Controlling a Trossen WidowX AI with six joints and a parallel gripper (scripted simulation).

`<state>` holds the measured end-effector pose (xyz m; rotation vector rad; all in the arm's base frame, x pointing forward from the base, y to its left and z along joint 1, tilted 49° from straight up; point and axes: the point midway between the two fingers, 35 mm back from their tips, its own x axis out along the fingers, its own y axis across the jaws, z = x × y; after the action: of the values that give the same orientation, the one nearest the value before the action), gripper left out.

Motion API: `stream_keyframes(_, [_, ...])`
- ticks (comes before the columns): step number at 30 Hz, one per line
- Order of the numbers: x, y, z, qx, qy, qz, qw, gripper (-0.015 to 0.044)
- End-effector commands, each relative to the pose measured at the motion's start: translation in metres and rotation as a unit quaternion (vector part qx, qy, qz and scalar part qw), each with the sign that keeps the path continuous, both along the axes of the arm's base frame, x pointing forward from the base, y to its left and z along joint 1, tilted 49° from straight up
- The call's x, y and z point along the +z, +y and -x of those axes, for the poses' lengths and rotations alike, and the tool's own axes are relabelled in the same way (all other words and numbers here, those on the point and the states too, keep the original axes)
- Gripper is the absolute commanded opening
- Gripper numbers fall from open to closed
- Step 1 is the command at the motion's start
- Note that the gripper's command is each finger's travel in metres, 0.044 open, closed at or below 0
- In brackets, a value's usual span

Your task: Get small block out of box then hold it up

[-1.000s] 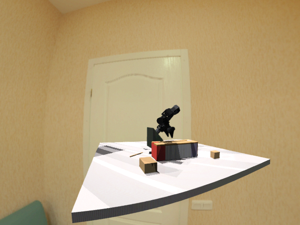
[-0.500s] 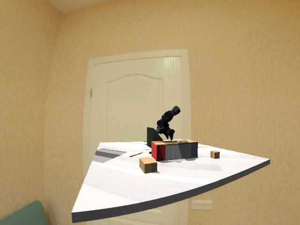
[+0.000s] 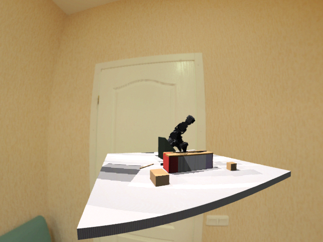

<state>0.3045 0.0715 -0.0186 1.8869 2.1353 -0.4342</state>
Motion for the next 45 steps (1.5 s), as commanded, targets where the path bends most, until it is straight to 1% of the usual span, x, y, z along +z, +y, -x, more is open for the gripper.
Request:
stream_keyframes(1, [-0.004,0.006,0.002,-0.002,0.004,-0.003,1.0,0.04])
stream_keyframes(16, [-0.019,0.024,0.009,0.0,0.004,-0.006,1.0,0.04])
stream_keyframes(20, [-0.015,0.02,0.006,0.001,0.0,-0.003,1.0,0.04])
stream_keyframes(45, [0.016,0.049,0.008,0.001,0.001,-0.004,1.0,0.04])
